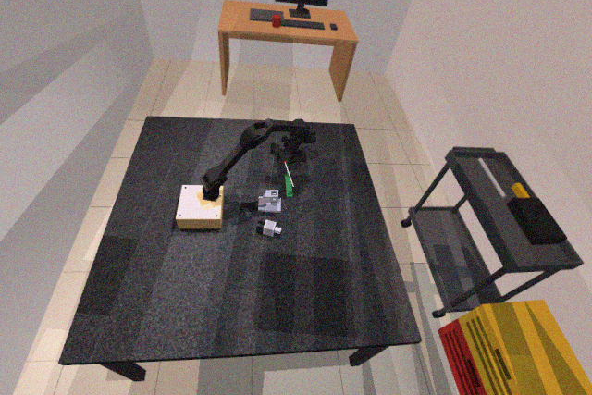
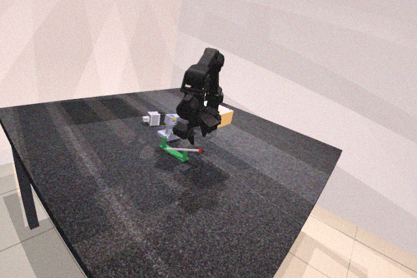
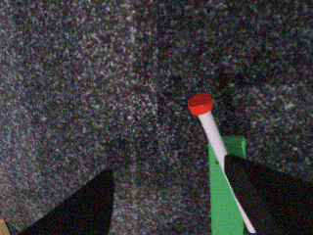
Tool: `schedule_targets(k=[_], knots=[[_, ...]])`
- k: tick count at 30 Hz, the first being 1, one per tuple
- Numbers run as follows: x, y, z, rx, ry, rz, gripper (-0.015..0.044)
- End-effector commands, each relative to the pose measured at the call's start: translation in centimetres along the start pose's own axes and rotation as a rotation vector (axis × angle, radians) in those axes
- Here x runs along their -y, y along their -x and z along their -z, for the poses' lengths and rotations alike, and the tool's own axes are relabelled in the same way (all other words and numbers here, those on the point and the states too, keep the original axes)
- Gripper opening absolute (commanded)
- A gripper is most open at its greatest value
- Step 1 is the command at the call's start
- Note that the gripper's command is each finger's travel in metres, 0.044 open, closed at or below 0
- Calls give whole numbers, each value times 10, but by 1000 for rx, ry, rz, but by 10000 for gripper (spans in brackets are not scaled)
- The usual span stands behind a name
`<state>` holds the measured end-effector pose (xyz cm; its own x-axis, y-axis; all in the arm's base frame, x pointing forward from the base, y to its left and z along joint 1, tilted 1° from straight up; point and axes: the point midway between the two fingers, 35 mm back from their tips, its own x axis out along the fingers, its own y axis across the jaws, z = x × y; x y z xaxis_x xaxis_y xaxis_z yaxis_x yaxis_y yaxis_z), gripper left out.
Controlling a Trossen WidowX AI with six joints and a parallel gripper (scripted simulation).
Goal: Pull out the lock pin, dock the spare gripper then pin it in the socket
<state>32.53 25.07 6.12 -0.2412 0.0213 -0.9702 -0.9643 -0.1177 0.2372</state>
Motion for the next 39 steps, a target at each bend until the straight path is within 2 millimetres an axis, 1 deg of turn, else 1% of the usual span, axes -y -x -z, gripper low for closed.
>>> schedule_targets(k=[1,2,5,7,14,16,17,21,22,29,39], knots=[[3,6,5,30,36,17,279],[5,15,11,65,82,42,253],[14,51,39,180,271,170,180],[16,65,50,213,348,234,180],[16,66,52,217,358,242,180],[19,59,52,217,358,241,180],[22,52,52,218,358,241,180],[35,9,54,219,358,238,180],[37,2,55,219,358,237,180],[39,-4,55,219,358,237,180],[44,-20,55,219,358,237,180]])
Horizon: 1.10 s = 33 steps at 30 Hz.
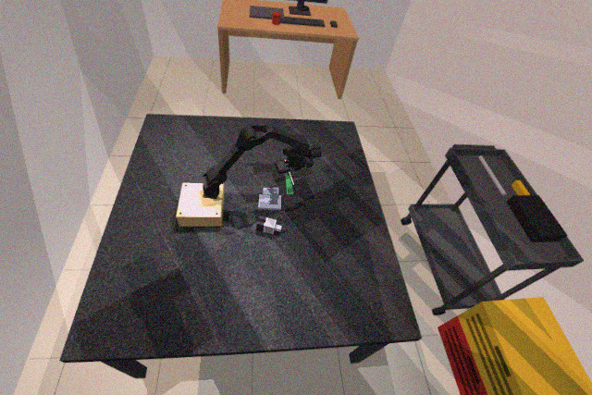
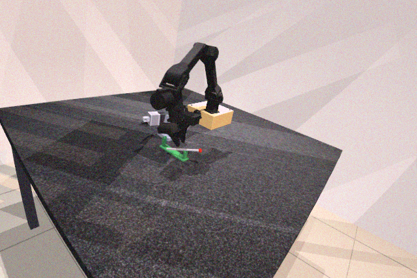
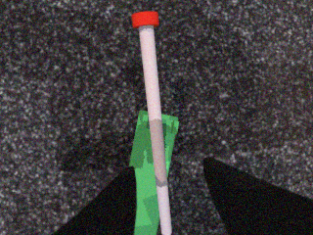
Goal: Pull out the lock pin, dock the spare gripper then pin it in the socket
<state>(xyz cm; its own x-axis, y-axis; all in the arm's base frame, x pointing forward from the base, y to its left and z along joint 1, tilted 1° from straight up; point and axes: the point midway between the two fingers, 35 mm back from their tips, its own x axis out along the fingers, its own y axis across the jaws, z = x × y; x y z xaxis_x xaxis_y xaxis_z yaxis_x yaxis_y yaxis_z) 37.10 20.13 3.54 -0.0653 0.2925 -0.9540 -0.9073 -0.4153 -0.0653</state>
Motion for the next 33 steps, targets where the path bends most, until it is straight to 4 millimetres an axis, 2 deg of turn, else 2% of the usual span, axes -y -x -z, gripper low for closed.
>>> schedule_targets(k=[1,23,29,33], knots=[[-2,-8,2,4,0,-8,180],[-4,-43,11,4,0,-8,180],[-4,-45,12,4,0,-8,180],[-4,-45,12,4,0,-8,75]])
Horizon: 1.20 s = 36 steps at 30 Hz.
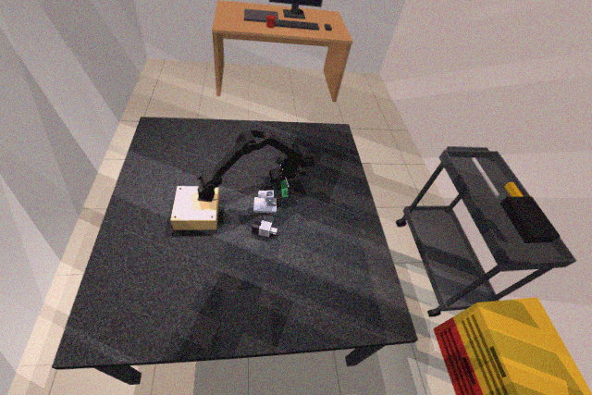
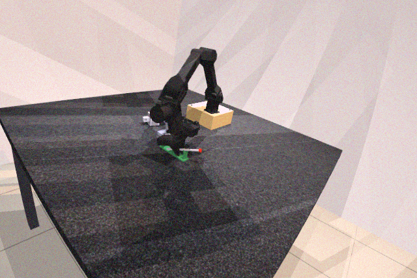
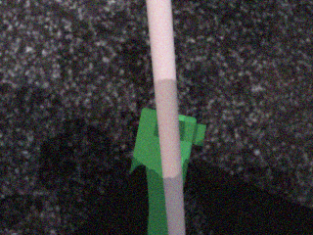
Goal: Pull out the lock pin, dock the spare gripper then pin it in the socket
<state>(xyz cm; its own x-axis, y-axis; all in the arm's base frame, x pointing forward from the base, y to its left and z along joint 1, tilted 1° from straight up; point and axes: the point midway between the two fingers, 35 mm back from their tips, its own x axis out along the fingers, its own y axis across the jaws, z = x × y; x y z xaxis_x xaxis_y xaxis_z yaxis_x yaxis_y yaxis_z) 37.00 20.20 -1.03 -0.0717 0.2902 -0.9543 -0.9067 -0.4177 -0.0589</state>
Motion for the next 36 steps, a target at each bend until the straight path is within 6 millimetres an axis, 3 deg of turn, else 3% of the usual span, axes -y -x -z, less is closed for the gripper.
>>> schedule_targets(k=[1,6,36], knots=[[-1,-1,0,4,0,-1,49],[-1,-1,0,4,0,-1,0],[-16,28,-9,3,-22,-70,0]])
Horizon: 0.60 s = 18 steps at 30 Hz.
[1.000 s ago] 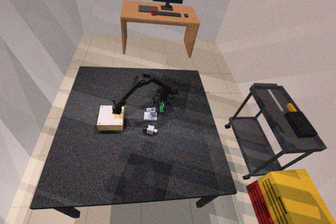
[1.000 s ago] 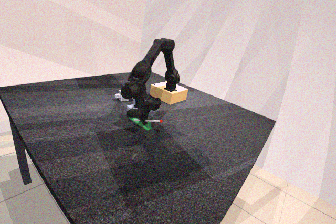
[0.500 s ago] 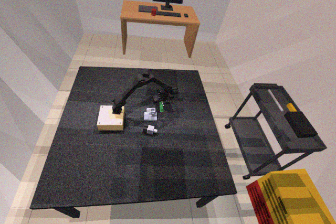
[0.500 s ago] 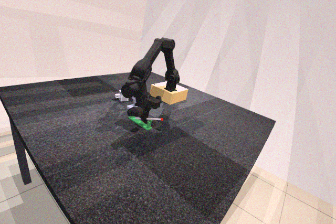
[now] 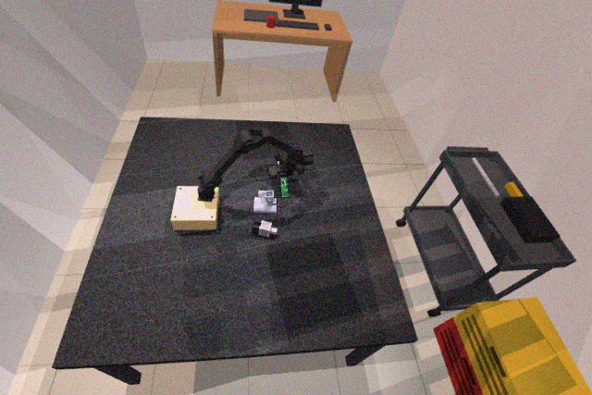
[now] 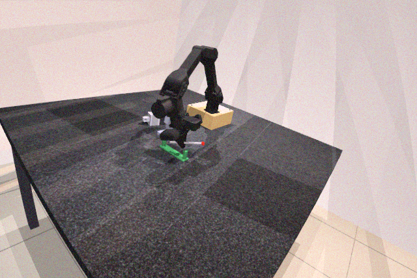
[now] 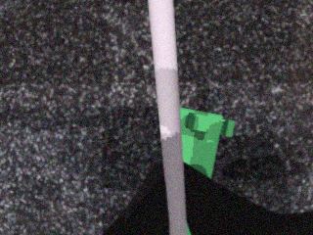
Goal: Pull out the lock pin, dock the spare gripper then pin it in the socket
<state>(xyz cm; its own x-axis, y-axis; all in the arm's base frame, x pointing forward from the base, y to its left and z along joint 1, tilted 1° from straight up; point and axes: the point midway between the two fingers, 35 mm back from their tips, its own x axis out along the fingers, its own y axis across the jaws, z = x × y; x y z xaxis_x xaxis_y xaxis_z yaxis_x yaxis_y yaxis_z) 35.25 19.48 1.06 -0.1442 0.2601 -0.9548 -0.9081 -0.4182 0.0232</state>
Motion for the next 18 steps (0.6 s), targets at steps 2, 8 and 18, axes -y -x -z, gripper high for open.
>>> schedule_targets(k=[2,8,18], knots=[[0,7,-2,0,1,4,0],[-1,1,0,0,-1,-4,0],[-3,22,19,10,-110,-4,0]])
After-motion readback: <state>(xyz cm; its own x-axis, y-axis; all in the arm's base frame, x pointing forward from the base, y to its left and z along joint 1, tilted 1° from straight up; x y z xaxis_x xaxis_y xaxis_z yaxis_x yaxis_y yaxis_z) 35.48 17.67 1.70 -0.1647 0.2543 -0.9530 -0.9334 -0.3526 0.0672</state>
